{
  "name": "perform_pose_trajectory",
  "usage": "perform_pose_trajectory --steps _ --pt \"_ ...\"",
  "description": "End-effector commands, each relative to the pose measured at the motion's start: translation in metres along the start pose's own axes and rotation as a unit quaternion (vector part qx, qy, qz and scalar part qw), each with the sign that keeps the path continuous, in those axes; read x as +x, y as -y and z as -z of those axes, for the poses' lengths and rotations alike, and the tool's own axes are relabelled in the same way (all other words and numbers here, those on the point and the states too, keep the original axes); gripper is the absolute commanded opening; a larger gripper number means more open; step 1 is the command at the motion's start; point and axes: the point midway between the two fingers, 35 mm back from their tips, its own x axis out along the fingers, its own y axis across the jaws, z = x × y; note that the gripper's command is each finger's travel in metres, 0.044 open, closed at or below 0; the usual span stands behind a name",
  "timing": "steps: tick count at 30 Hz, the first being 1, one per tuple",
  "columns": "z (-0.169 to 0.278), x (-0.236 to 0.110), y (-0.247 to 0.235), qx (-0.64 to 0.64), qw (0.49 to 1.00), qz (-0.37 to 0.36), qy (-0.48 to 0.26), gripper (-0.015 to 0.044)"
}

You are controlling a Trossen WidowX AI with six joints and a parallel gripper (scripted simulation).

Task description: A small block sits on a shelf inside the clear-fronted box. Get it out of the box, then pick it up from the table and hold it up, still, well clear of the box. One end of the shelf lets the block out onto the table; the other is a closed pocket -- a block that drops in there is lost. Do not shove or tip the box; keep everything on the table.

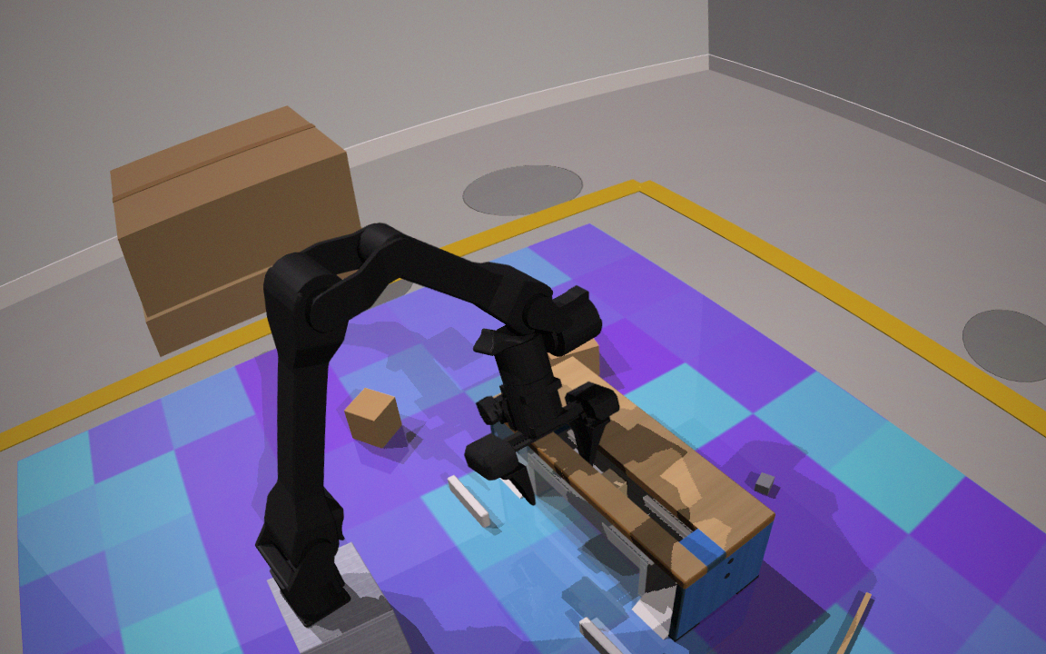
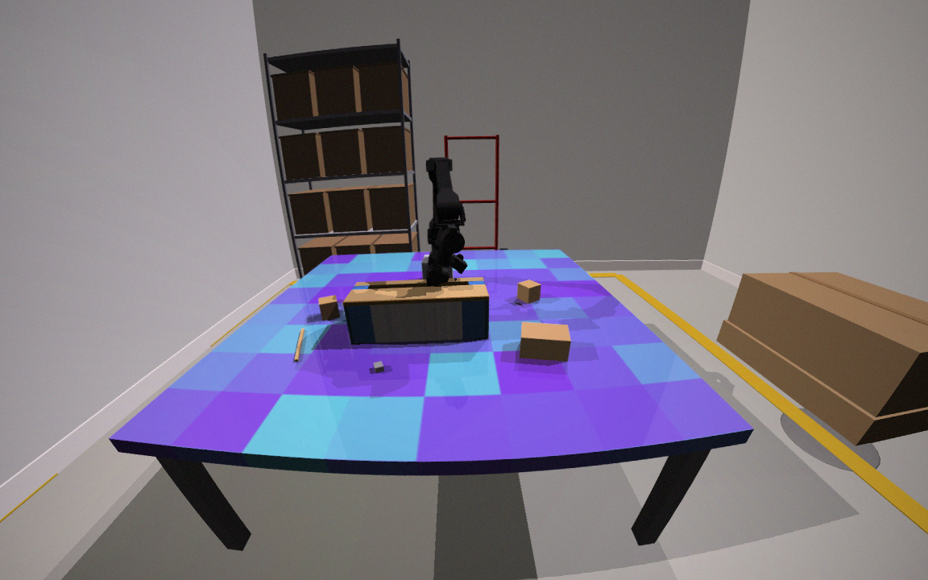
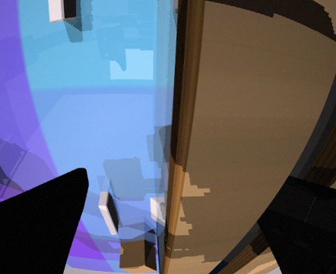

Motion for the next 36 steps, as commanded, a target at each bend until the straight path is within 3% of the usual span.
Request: perform_pose_trajectory --steps 1,10,36 --pt "-0.002 0.006 -0.002 0.001 1.000 0.000 -0.002 0.0400" --pt "0.005 0.007 -0.001 -0.001 1.000 0.000 0.000 0.0400" --pt "0.077 0.032 -0.001 -0.001 1.000 -0.001 -0.005 0.0400"
